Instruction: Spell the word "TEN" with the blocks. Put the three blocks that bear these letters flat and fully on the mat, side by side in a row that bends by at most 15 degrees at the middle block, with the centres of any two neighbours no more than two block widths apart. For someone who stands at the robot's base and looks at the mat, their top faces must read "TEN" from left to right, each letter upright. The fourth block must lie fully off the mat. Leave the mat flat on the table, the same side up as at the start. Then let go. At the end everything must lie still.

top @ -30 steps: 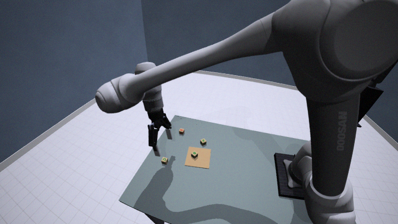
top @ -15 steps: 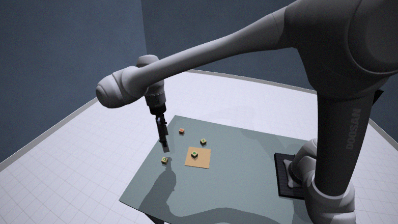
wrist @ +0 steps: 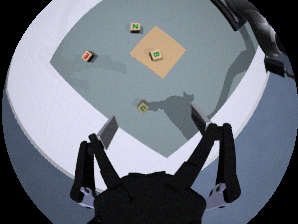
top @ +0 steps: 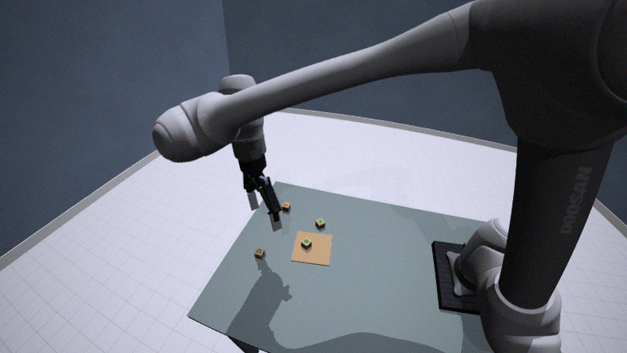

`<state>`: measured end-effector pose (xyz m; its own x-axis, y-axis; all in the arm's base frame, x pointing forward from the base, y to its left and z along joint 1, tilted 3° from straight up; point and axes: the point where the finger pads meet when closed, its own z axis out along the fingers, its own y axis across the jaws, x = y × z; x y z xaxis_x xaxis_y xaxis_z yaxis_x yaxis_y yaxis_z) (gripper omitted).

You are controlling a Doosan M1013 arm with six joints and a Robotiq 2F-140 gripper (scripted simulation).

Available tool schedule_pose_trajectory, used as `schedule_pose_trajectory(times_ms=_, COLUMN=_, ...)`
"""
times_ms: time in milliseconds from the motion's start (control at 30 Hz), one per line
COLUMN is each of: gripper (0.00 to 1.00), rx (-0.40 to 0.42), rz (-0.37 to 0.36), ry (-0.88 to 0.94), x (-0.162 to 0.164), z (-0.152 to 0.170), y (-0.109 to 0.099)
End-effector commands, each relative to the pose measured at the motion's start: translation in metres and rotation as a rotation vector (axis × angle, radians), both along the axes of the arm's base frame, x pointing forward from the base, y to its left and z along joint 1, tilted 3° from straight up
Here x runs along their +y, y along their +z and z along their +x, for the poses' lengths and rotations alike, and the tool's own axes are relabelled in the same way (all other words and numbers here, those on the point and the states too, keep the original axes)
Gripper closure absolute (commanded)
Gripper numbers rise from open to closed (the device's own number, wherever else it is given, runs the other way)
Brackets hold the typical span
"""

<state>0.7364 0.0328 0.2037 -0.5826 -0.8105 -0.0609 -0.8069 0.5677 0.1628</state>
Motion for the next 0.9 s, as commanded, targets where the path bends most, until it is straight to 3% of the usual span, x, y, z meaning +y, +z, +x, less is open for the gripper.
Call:
schedule_pose_trajectory(times_ms=0, gripper=0.00, rx=-0.015, rz=0.007, ry=0.138, x=0.000, z=-0.010, y=0.007)
schedule_pose_trajectory(times_ms=167, gripper=0.00, rx=-0.033, rz=0.010, ry=0.235, x=-0.002, z=-0.014, y=0.013)
schedule_pose_trajectory(times_ms=867, gripper=0.00, rx=-0.139, rz=0.020, ry=0.928, x=-0.013, z=-0.038, y=0.052)
